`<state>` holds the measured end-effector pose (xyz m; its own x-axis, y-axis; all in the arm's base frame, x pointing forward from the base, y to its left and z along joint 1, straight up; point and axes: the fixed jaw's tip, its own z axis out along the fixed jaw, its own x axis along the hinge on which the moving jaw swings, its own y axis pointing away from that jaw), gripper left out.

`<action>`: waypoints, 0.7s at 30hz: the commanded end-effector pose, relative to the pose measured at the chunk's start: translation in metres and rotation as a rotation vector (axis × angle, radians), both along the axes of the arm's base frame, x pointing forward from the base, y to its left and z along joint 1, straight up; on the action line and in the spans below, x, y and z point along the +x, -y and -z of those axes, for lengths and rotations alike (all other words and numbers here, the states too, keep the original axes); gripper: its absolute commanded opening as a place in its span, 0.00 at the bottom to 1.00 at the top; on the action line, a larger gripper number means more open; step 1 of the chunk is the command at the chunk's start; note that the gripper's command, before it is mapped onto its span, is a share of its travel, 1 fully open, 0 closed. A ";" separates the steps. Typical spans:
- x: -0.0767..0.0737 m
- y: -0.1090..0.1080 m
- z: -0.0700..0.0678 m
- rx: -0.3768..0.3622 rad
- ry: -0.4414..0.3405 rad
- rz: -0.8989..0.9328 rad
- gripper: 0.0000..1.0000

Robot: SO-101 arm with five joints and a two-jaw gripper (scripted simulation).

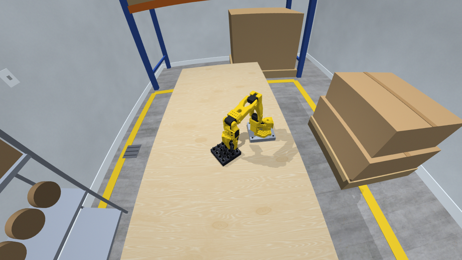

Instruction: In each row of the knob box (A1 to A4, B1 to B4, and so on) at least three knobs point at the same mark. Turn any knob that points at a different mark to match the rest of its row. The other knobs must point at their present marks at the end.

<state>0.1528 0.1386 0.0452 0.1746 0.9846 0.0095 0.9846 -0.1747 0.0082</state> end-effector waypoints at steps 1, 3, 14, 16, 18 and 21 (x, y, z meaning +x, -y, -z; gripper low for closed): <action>-0.001 -0.001 0.006 -0.009 -0.011 -0.015 0.10; -0.001 -0.001 0.007 -0.009 -0.011 -0.015 0.10; -0.002 -0.001 0.015 -0.009 -0.011 -0.015 0.10; -0.002 -0.001 0.015 -0.009 -0.011 -0.015 0.10; -0.002 -0.001 0.016 -0.009 -0.011 -0.015 0.10; -0.002 -0.001 0.016 -0.009 -0.011 -0.015 0.10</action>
<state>0.1552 0.1409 0.0359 0.1744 0.9844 0.0236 0.9844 -0.1748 0.0185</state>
